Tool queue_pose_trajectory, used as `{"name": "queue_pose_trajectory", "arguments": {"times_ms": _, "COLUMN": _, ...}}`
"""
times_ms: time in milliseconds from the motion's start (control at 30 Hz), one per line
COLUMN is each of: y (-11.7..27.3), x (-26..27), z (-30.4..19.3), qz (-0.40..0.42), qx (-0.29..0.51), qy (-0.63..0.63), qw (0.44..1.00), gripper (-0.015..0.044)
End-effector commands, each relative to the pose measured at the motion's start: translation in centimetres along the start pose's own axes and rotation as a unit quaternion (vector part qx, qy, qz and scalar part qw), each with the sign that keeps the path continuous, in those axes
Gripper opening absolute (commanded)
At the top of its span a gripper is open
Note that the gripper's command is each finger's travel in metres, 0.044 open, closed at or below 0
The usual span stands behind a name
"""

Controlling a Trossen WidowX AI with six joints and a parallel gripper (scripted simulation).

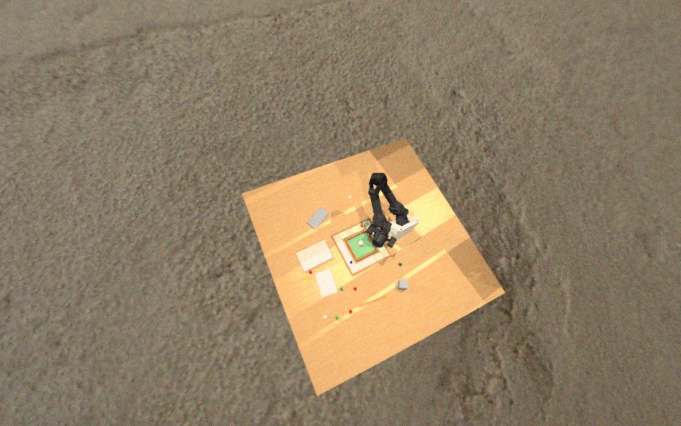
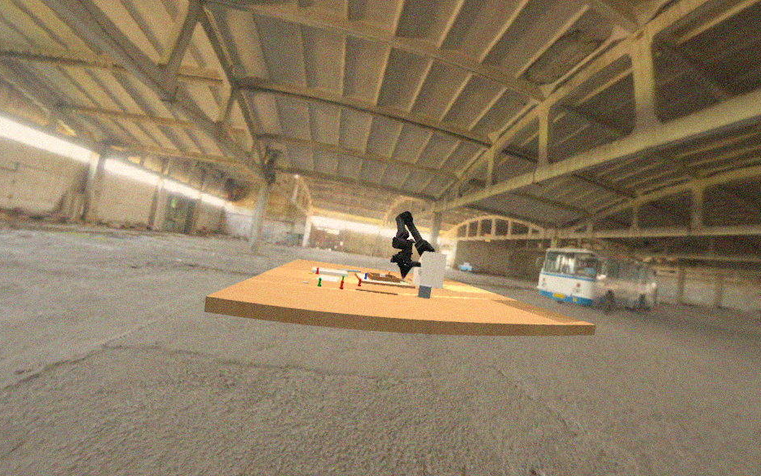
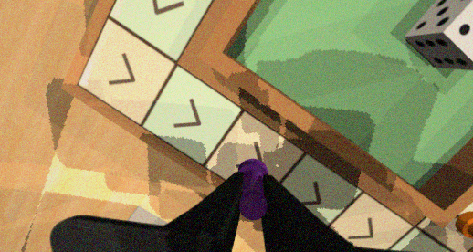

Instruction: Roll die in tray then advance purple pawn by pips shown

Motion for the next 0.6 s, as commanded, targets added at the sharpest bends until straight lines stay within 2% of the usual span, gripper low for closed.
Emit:
{"name": "queue_pose_trajectory", "arguments": {"times_ms": 0, "y": -0.3, "x": 0.0, "z": 0.0, "qz": -0.002, "qx": -0.001, "qy": 0.003, "qw": 1.0, "gripper": 0.0}}
{"name": "queue_pose_trajectory", "arguments": {"times_ms": 367, "y": -1.8, "x": 0.0, "z": 0.0, "qz": -0.002, "qx": 0.0, "qy": 0.003, "qw": 1.0, "gripper": 0.0}}
{"name": "queue_pose_trajectory", "arguments": {"times_ms": 567, "y": -1.5, "x": 0.0, "z": 0.1, "qz": -0.001, "qx": -0.002, "qy": -0.001, "qw": 1.0, "gripper": 0.0157}}
Point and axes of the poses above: the point midway between the two fingers, 35 mm back from their tips, its own y axis back along the fingers, its own x axis across the jaws, z = x × y, the point moved 5 cm from there along y, back along the fingers, and after that the axes turned 3 degrees about y, right-handed, at the moved point
